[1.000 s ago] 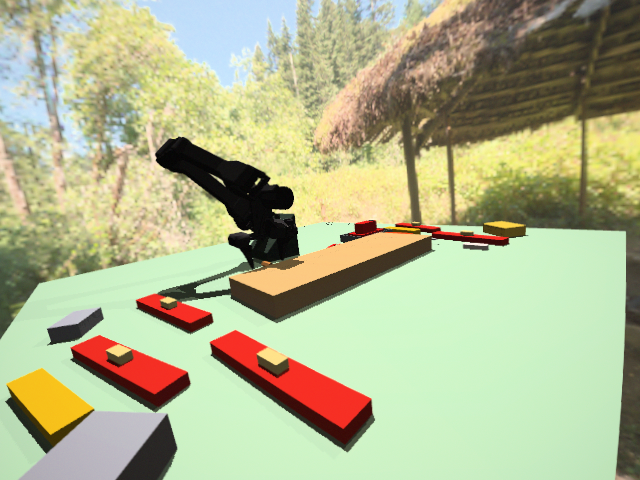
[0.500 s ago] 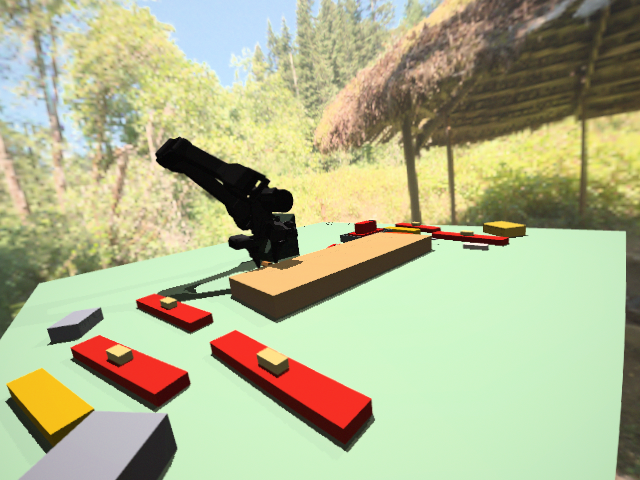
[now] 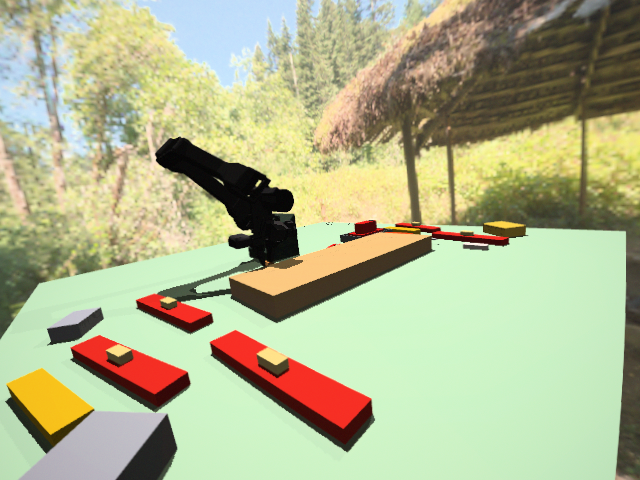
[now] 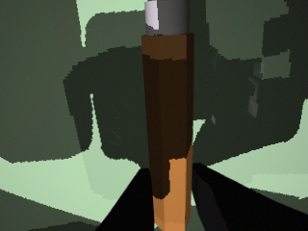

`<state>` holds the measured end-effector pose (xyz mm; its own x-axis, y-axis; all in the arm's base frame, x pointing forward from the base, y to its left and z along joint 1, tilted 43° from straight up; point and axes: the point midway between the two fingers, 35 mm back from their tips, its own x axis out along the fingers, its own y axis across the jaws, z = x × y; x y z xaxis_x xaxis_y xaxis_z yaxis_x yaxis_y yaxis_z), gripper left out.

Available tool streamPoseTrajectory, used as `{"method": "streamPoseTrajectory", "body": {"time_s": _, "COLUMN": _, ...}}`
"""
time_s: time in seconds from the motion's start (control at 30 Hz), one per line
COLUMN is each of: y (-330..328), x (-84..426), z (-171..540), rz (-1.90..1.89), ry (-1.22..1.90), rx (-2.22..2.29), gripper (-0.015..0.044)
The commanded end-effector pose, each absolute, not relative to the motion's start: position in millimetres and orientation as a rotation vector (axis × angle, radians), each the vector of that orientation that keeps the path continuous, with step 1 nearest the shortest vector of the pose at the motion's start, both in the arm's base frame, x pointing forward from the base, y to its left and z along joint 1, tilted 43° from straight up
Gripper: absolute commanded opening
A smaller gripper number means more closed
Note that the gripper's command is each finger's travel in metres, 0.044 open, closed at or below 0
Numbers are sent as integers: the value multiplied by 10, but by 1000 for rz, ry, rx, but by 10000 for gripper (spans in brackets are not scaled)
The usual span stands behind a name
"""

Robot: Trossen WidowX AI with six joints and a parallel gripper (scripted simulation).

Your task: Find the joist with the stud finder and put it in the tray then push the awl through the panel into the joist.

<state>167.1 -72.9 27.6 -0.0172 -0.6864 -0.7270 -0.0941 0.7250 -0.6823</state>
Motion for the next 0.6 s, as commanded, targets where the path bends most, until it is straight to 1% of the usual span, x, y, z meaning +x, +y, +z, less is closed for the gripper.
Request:
{"method": "streamPoseTrajectory", "body": {"time_s": 0.0, "y": -626, "x": 1724, "z": 357, "rz": -520, "ry": 1530, "rx": -651, "gripper": 0}}
{"method": "streamPoseTrajectory", "body": {"time_s": 0.57, "y": -56, "x": 1695, "z": 935, "rz": -513, "ry": 1535, "rx": -647, "gripper": 0}}
